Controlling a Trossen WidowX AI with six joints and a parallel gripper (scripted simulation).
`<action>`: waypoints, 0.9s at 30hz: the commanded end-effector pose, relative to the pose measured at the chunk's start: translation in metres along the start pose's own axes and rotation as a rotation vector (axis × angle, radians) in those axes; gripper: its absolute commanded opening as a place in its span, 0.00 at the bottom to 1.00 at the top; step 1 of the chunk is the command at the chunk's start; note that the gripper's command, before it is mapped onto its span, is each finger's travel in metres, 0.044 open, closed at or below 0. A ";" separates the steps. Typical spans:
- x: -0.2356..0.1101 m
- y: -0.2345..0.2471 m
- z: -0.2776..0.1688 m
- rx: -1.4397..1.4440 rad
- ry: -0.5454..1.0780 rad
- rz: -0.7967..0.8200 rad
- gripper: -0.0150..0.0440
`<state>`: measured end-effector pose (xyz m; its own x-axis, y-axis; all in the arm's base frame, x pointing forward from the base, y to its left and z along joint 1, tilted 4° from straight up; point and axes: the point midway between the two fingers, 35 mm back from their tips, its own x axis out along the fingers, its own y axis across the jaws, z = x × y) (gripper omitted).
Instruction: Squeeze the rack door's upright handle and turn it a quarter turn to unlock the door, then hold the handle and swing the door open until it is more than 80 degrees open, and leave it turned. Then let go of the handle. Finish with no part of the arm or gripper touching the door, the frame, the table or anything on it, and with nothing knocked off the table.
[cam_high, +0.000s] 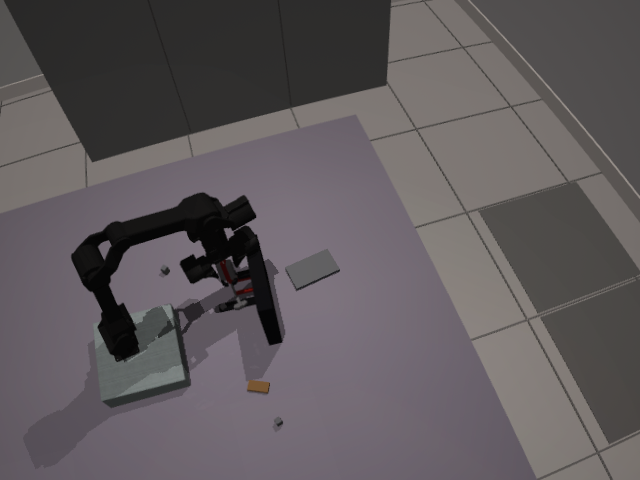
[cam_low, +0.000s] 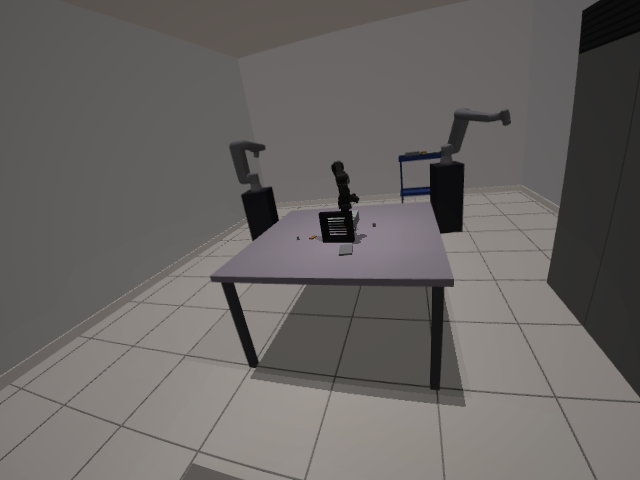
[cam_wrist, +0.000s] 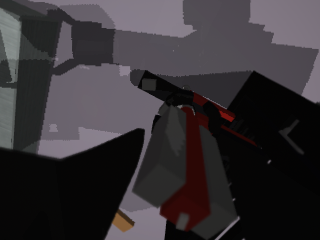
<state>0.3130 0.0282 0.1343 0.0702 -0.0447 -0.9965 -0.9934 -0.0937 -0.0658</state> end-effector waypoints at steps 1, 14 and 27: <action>0.001 0.001 -0.001 0.004 0.005 0.003 0.75; 0.001 0.001 -0.001 0.614 0.006 0.001 0.75; 0.001 0.001 -0.001 1.258 0.006 -0.001 0.75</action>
<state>0.3131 0.0282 0.1343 0.0706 -0.0445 -0.9965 -0.4971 0.8645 -0.0738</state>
